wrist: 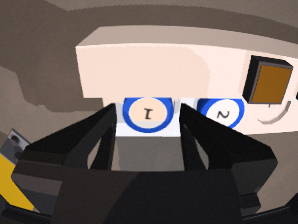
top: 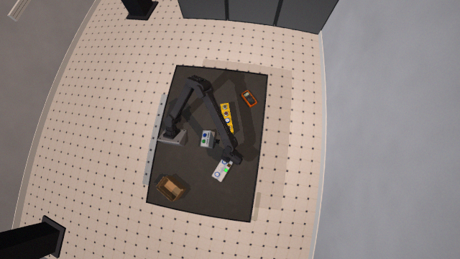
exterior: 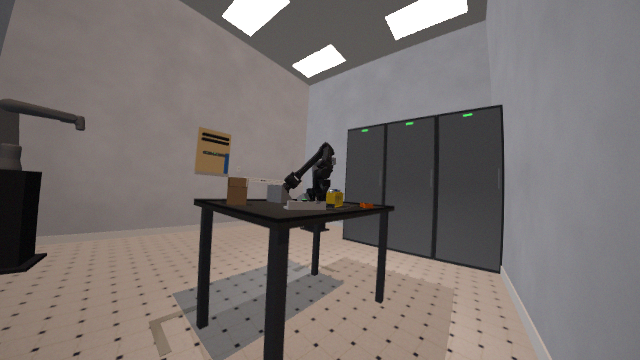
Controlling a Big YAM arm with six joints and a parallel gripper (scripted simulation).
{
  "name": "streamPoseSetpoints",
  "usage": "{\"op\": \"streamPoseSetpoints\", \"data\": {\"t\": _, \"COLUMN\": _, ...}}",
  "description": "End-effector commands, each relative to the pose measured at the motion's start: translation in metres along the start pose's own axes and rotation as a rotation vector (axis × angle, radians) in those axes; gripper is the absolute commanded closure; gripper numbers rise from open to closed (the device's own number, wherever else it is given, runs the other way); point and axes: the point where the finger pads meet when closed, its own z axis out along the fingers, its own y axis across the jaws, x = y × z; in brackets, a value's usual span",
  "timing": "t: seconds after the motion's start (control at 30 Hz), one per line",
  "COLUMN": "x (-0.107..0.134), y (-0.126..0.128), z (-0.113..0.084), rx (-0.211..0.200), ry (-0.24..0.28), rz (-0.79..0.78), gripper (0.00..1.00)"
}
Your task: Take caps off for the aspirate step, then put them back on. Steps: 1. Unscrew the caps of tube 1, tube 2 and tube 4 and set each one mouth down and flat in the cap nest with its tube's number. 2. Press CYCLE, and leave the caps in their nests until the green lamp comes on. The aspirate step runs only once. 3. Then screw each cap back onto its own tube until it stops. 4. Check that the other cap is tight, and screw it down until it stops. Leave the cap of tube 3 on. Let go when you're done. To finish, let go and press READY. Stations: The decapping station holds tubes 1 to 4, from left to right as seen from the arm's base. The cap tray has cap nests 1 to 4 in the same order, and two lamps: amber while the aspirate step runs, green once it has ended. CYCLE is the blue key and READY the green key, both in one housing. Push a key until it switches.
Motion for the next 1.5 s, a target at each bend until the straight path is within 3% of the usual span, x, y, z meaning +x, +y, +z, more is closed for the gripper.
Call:
{"op": "streamPoseSetpoints", "data": {"t": 0.0, "x": -0.005, "y": 0.0048, "z": 0.0124, "rx": 0.005, "ry": 0.01, "rz": -0.013, "gripper": 0.53}}
{"op": "streamPoseSetpoints", "data": {"t": 1.47, "x": -0.0111, "y": 0.0069, "z": 0.0098, "rx": 0.005, "ry": 0.001, "rz": -0.022, "gripper": 0.53}}
